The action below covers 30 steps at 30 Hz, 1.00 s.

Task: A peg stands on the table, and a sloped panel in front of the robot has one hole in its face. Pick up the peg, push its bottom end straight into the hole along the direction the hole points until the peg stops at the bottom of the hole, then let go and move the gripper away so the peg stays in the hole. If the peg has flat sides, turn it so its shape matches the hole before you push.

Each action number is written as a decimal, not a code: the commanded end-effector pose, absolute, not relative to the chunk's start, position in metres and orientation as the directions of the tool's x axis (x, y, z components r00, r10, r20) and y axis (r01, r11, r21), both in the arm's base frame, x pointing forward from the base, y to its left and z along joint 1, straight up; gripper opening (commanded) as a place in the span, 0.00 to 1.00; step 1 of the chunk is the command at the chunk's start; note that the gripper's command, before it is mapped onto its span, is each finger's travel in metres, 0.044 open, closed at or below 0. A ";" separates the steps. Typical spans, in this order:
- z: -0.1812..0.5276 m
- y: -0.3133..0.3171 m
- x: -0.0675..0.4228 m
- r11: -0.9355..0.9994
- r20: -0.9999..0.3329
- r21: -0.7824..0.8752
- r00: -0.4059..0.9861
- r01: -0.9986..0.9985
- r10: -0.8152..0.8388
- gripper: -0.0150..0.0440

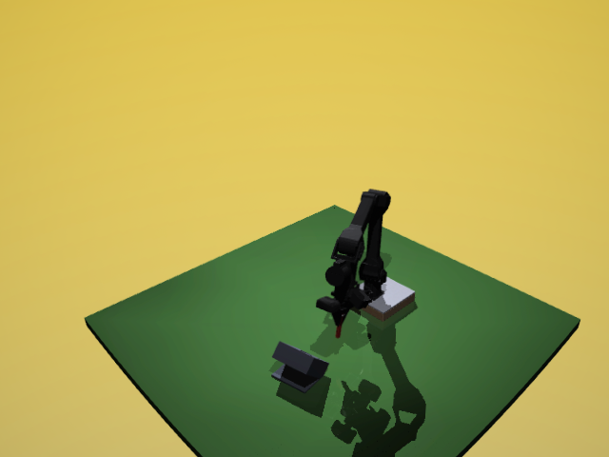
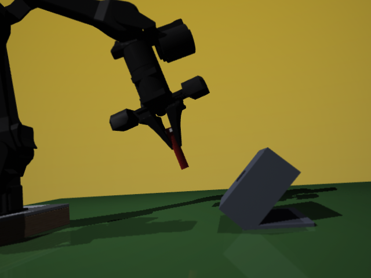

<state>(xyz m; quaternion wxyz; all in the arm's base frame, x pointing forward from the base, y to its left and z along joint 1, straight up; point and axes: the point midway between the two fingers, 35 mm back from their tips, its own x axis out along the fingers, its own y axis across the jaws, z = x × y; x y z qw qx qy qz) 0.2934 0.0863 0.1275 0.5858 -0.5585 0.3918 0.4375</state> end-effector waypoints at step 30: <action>0.132 0.074 0.296 0.363 -0.901 -0.372 0.427 -0.854 0.081 0.25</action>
